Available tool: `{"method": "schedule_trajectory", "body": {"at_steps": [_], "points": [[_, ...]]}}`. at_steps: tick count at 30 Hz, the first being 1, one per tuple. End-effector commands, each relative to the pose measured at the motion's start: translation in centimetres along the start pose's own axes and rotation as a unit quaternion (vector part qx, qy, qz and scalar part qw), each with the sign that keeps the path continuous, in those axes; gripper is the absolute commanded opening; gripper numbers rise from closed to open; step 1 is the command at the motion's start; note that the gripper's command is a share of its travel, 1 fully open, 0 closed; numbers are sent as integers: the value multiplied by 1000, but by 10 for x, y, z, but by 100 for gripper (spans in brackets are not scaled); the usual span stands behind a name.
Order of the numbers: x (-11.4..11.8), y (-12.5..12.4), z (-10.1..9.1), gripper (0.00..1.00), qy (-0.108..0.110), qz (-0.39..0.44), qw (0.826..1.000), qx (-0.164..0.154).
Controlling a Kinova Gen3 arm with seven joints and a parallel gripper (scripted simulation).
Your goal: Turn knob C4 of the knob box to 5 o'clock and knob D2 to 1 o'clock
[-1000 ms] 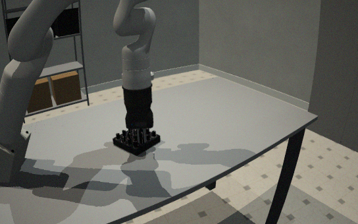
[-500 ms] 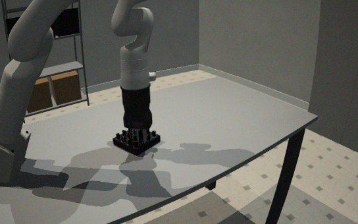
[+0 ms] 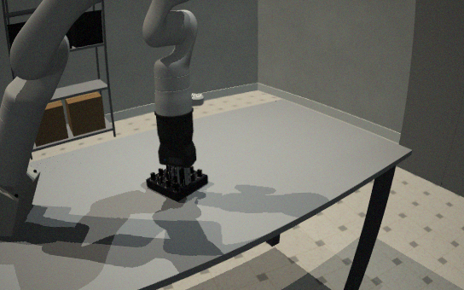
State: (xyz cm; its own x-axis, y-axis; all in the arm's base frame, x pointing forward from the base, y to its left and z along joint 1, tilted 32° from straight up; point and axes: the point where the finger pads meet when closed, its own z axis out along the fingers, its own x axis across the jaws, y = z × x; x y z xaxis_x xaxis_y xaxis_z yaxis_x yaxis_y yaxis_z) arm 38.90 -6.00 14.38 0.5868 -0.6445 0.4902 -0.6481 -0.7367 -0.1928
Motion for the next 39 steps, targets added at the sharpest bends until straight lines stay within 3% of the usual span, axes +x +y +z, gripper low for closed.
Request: {"method": "schedule_trajectory", "body": {"at_steps": [1,35,36,39], "points": [[0,0,0,30,1,7,1000,0],[0,0,0,30,1,31,1000,0],[0,0,0,46,1,31,1000,0],[0,0,0,46,1,31,1000,0]]}}
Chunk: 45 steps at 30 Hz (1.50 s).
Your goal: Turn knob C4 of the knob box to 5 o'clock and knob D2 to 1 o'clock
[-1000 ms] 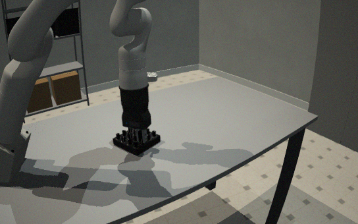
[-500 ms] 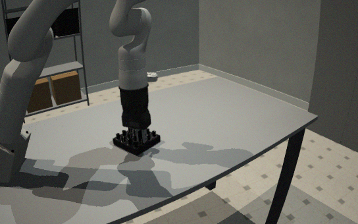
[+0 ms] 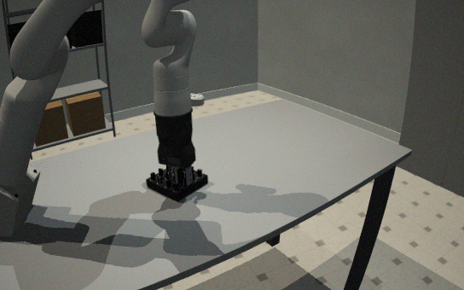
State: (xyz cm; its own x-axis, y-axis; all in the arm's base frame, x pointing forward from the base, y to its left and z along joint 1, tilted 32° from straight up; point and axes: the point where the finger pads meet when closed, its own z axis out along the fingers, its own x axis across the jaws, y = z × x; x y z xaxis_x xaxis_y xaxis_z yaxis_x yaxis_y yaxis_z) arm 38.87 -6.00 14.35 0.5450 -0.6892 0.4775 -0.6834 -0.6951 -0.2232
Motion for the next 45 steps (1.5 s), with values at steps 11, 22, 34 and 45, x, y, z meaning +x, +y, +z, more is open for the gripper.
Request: {"method": "schedule_trajectory", "body": {"at_steps": [11,22,34,45], "points": [[0,0,0,46,0,0,1000,0],[0,0,-1,46,0,0,1000,0],[0,0,-22,46,0,0,1000,0],[0,0,-36,46,0,0,1000,0]]}}
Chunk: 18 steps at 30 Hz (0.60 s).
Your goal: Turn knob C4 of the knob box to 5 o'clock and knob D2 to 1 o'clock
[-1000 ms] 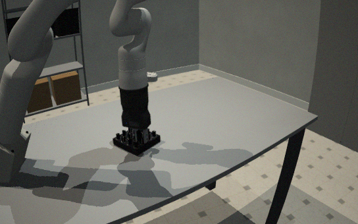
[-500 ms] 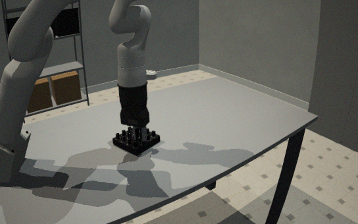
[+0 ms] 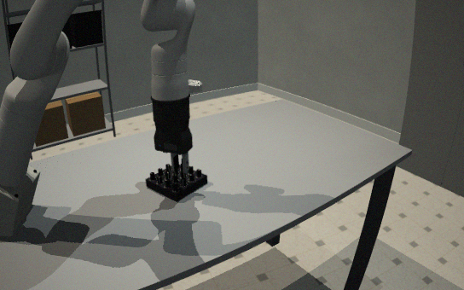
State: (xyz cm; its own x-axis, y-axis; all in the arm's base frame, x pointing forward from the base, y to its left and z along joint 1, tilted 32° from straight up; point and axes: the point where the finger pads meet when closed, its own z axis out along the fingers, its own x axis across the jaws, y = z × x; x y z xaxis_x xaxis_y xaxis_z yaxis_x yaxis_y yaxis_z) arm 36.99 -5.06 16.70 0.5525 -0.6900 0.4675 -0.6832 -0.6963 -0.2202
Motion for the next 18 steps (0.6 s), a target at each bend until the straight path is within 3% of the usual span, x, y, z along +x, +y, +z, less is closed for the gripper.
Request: {"method": "schedule_trajectory", "body": {"at_steps": [1,18], "points": [[6,-1,-6,46,6,1,1000,1],[5,-1,-7,46,6,1,1000,1]]}}
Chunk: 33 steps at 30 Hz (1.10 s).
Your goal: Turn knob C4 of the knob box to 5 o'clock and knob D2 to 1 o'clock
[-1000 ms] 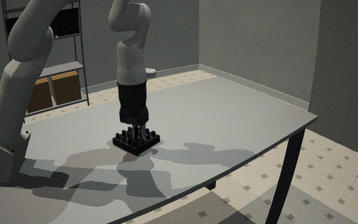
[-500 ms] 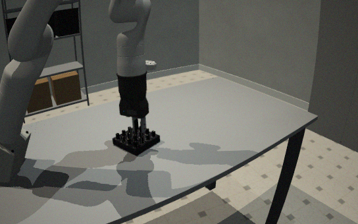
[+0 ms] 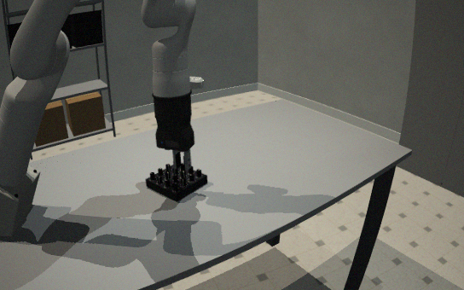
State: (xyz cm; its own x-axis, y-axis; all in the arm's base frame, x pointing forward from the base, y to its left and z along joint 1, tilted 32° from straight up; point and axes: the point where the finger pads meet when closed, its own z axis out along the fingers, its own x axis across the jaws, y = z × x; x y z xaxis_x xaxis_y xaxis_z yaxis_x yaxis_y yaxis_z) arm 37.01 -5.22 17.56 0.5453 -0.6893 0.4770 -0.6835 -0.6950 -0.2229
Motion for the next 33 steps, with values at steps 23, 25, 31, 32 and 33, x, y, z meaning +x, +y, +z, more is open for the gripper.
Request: {"method": "schedule_trajectory", "body": {"at_steps": [23,25,31,32,33], "points": [[-20,-2,-5,46,-1,-166,986,0],[-20,-2,-5,46,-1,-166,986,0],[-33,-1,-8,46,-1,-285,958,0],[-35,-1,-9,46,-1,-305,952,0],[-38,0,-10,46,-1,-326,946,0]]}}
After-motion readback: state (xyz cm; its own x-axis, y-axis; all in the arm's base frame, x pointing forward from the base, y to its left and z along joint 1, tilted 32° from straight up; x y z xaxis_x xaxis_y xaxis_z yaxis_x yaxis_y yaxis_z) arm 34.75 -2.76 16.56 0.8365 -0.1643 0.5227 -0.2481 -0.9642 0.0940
